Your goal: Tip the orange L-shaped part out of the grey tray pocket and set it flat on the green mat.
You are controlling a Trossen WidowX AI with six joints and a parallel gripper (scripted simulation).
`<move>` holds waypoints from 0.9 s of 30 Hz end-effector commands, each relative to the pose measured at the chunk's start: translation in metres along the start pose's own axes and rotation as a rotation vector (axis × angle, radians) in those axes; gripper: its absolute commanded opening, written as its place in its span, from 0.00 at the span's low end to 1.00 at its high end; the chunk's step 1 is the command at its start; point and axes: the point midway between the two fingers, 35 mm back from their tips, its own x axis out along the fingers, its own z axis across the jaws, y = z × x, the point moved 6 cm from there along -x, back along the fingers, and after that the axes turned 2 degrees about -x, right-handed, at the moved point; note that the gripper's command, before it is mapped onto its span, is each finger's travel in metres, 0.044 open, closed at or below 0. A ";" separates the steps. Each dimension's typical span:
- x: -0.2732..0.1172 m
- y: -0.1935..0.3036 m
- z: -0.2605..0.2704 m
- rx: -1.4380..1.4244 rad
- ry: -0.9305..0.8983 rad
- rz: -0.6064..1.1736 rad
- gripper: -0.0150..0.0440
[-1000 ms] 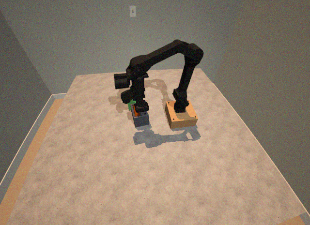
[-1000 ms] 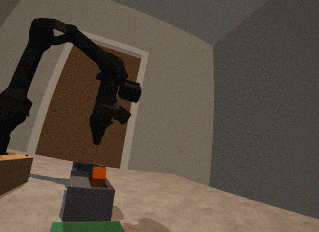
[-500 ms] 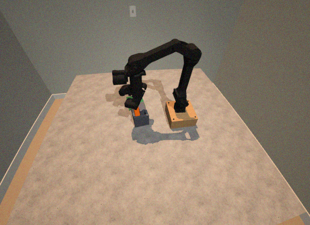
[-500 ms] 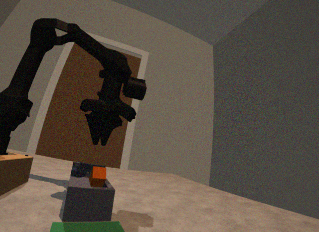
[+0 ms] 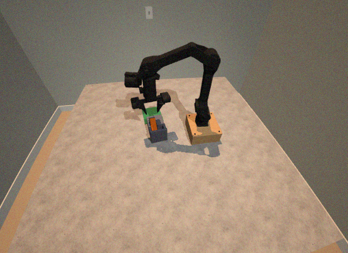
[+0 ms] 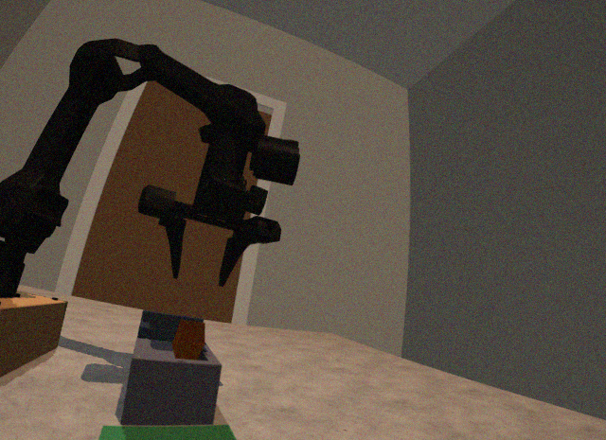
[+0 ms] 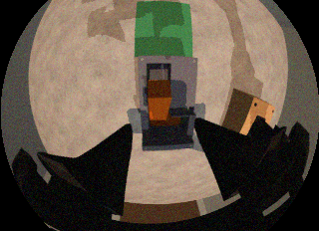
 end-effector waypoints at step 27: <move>0.057 -0.002 0.000 0.054 0.007 -0.001 0.73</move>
